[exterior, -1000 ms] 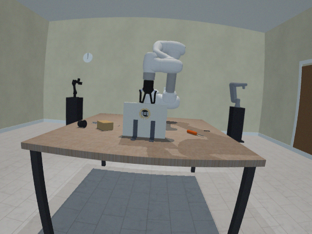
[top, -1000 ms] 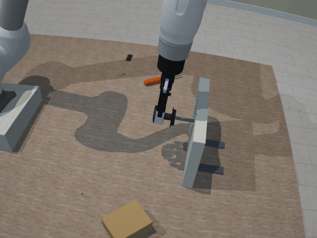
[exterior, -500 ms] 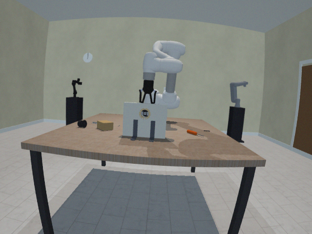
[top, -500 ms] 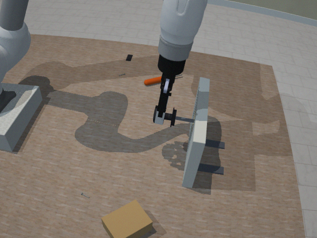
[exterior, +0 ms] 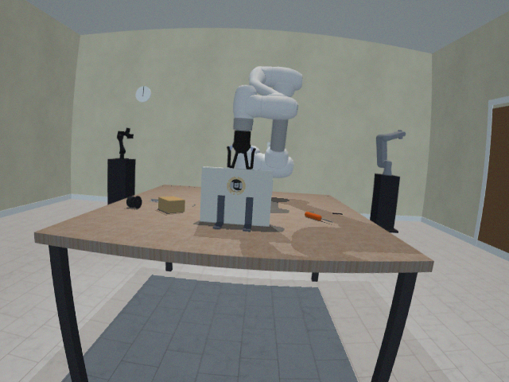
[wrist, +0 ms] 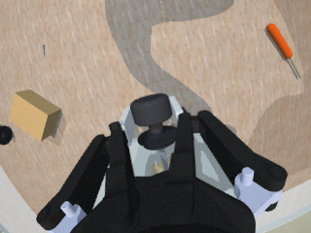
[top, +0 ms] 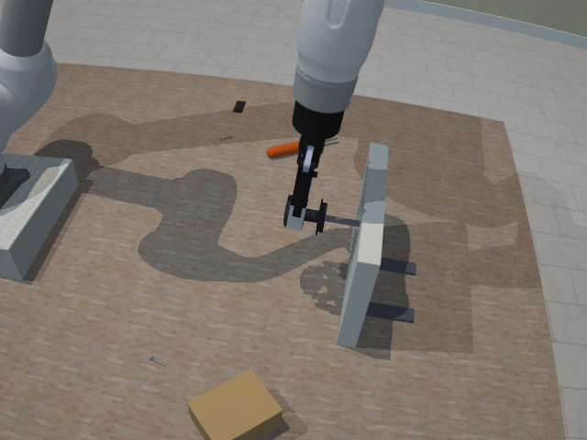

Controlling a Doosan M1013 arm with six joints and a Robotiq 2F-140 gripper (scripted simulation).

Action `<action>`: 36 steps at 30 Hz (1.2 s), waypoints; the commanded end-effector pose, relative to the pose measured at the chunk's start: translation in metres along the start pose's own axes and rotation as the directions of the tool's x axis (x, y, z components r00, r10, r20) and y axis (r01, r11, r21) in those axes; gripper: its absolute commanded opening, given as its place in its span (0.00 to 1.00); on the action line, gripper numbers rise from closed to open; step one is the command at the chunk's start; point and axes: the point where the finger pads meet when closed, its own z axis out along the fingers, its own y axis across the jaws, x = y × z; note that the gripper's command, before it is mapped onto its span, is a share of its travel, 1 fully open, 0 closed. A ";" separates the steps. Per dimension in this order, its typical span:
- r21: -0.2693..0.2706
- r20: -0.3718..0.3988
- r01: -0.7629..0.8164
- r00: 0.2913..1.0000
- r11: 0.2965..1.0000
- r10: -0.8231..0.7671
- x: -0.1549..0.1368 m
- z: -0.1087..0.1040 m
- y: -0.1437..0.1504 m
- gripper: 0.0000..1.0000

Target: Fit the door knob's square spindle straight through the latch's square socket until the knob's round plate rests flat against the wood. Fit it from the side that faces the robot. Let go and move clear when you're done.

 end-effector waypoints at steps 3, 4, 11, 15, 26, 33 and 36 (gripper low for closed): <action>0.000 0.000 0.000 1.000 1.000 0.000 -0.001 0.000 0.000 0.42; 0.000 0.000 0.000 1.000 1.000 0.000 -0.001 0.000 0.000 0.42; 0.000 0.000 0.000 1.000 1.000 0.000 -0.001 0.000 0.000 0.42; 0.000 0.000 0.000 1.000 1.000 0.000 -0.001 0.000 0.000 0.42; 0.000 0.000 0.000 1.000 1.000 0.000 -0.002 0.000 0.000 0.42; 0.000 0.000 0.000 1.000 1.000 0.000 -0.006 -0.001 0.000 0.42; 0.000 0.000 0.000 1.000 1.000 0.000 -0.006 -0.001 0.000 0.42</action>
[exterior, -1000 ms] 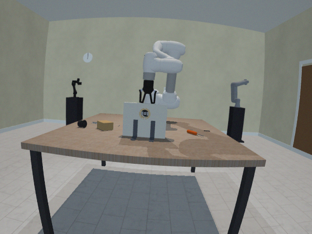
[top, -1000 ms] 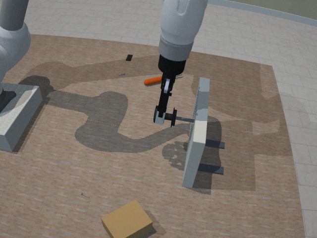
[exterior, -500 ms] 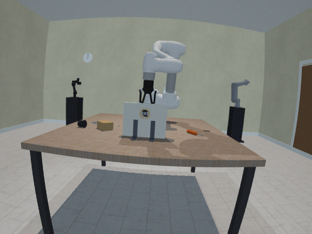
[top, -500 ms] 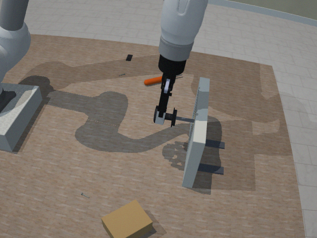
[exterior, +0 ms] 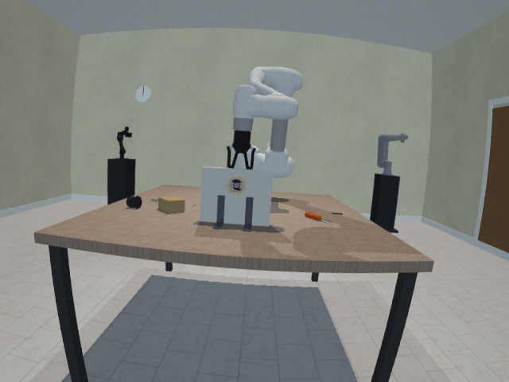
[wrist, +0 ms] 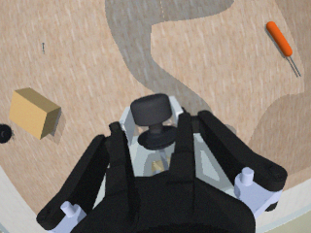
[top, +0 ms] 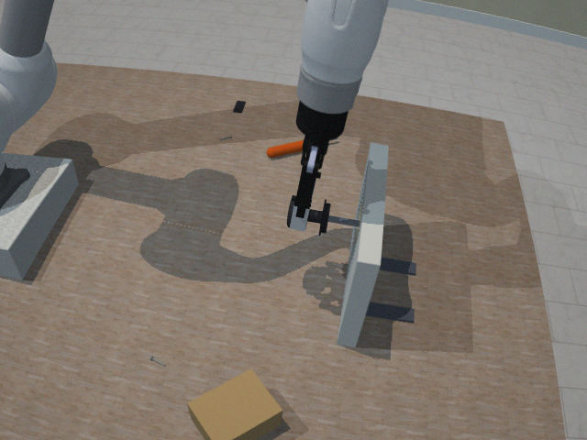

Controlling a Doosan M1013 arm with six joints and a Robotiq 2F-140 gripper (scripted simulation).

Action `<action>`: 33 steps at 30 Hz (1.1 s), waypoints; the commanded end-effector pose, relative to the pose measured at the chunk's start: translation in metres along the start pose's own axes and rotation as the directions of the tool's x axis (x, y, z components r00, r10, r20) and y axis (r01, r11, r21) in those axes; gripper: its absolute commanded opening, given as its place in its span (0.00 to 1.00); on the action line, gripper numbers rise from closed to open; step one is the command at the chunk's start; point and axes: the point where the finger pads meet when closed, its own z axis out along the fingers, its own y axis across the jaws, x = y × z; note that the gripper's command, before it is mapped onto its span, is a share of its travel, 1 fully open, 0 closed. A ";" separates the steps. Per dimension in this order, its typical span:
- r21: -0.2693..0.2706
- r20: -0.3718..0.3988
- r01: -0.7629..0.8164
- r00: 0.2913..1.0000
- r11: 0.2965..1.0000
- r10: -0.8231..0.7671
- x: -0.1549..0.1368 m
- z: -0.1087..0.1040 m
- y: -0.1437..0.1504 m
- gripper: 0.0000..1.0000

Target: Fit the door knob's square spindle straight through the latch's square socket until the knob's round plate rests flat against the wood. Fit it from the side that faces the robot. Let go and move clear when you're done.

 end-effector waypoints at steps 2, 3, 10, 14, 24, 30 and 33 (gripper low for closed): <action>0.000 0.000 0.000 1.000 1.000 0.000 0.000 0.000 0.000 0.42; 0.000 0.000 0.000 1.000 1.000 0.000 0.000 0.000 0.000 0.42; 0.000 0.000 0.000 1.000 1.000 0.000 0.000 0.000 0.000 0.42; 0.000 0.000 0.000 1.000 1.000 0.000 -0.001 0.000 0.000 0.42; 0.000 0.000 0.000 1.000 1.000 0.000 -0.005 0.000 0.000 0.42; 0.000 0.000 0.000 1.000 1.000 0.000 -0.005 -0.001 0.000 0.42; 0.000 0.000 0.000 1.000 1.000 0.000 -0.005 -0.001 0.000 0.42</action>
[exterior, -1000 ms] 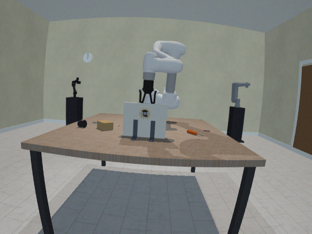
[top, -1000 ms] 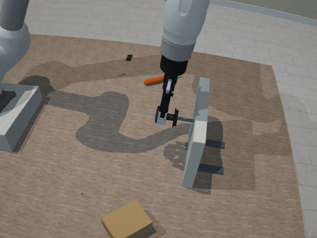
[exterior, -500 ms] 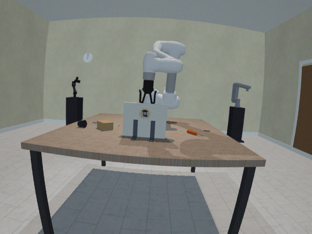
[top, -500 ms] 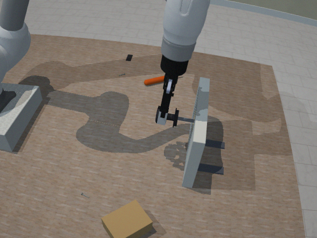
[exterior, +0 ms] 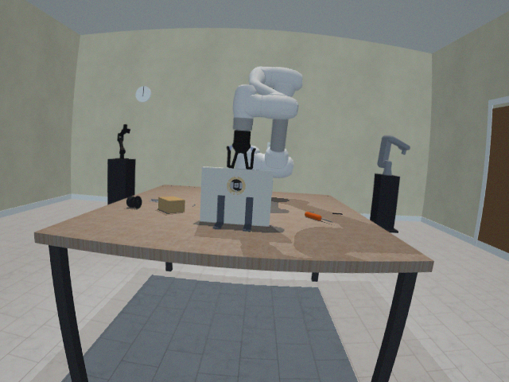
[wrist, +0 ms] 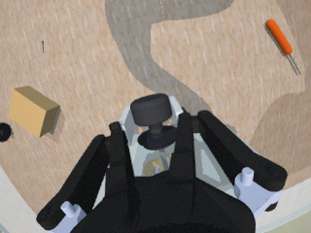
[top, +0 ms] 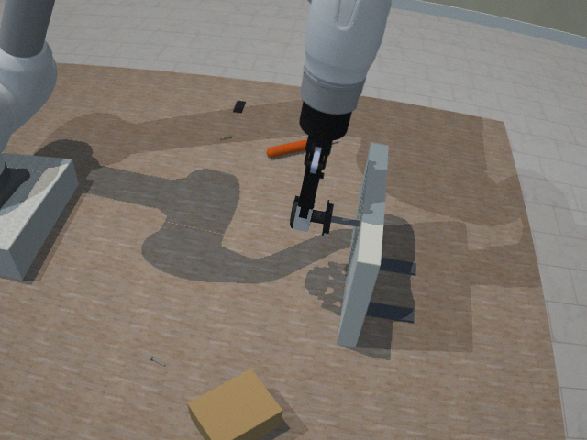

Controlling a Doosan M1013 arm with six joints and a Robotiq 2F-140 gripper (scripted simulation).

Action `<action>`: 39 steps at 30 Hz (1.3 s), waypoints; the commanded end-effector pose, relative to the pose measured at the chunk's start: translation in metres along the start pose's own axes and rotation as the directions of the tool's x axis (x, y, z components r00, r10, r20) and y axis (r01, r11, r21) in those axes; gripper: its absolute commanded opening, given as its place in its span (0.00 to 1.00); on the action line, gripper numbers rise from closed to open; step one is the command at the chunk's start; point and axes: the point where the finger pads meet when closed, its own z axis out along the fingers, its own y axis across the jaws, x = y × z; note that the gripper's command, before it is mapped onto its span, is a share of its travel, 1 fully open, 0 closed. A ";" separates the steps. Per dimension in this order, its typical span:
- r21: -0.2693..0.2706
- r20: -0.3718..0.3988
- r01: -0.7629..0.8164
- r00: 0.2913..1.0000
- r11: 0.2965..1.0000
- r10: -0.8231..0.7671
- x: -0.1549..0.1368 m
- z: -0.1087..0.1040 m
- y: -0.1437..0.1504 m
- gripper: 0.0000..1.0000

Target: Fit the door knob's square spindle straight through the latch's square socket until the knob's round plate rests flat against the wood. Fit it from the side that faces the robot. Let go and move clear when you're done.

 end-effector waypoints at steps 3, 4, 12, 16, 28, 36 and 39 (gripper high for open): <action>0.000 0.000 0.000 1.000 1.000 0.000 0.000 0.000 0.000 0.42; 0.000 0.000 0.000 1.000 1.000 0.000 0.000 0.000 0.000 0.42; 0.000 0.000 0.000 1.000 1.000 0.000 -0.002 0.000 0.000 0.42; 0.000 0.000 0.000 1.000 1.000 0.000 -0.004 0.000 0.000 0.42; 0.000 0.000 0.000 1.000 1.000 0.000 -0.005 -0.001 0.000 0.42; 0.000 0.000 0.000 1.000 1.000 0.000 -0.007 -0.001 0.000 0.42; 0.000 0.000 0.000 1.000 1.000 0.000 -0.008 -0.001 0.000 0.42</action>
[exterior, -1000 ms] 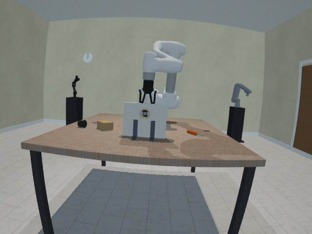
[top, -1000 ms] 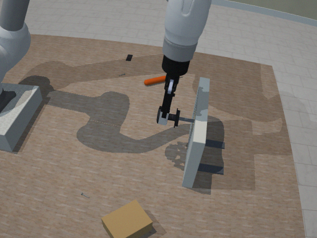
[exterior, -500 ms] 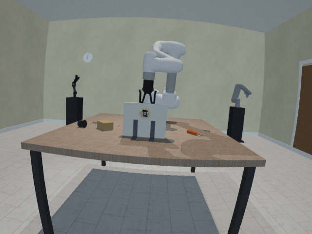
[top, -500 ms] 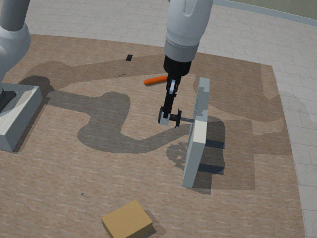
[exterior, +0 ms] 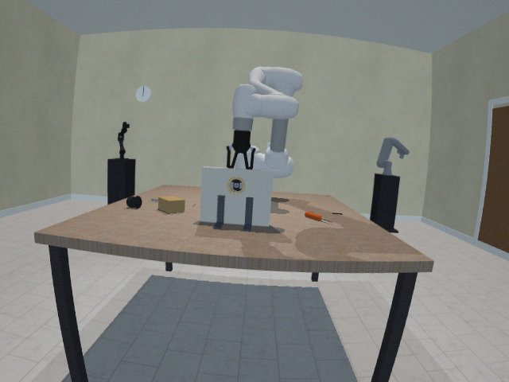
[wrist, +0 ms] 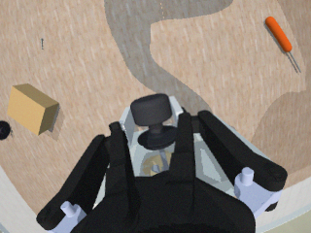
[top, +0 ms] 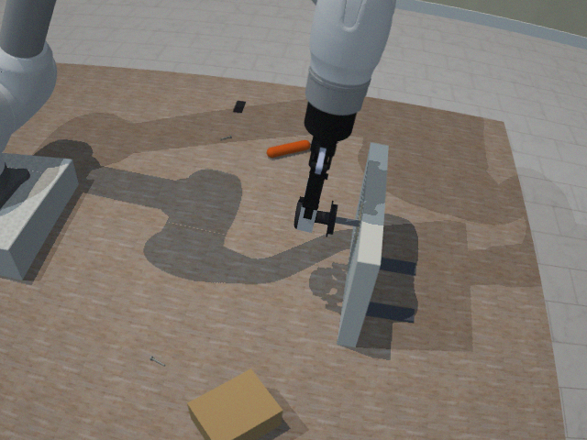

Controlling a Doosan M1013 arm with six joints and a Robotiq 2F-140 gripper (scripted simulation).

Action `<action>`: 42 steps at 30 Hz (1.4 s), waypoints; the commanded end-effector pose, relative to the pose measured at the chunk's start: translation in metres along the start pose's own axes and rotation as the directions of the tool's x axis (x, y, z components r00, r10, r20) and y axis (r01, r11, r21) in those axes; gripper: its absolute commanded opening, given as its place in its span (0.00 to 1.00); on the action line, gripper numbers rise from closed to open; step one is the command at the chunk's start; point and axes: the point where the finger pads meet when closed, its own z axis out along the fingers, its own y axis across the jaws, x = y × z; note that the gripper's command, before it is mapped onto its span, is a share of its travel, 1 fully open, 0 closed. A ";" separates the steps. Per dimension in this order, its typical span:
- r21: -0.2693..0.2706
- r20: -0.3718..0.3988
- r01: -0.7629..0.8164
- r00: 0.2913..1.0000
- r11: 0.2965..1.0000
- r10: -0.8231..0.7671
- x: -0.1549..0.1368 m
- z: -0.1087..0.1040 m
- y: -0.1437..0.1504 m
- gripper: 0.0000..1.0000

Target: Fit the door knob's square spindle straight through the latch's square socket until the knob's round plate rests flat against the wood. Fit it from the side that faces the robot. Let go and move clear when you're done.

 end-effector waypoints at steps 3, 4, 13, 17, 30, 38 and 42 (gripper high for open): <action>0.000 0.000 0.000 1.000 1.000 0.000 -0.002 0.000 0.000 0.42; 0.000 0.000 0.000 1.000 1.000 0.000 -0.002 0.000 0.000 0.42; 0.000 0.000 0.000 1.000 1.000 0.000 -0.003 0.000 0.000 0.42; 0.000 0.000 0.000 1.000 1.000 0.000 -0.003 0.000 0.000 0.42; 0.000 0.000 0.000 1.000 1.000 0.000 -0.007 -0.001 0.000 0.42; 0.000 0.000 0.000 1.000 1.000 0.000 -0.008 -0.001 0.000 0.42; 0.000 0.000 0.000 1.000 1.000 0.000 -0.008 -0.001 0.000 0.42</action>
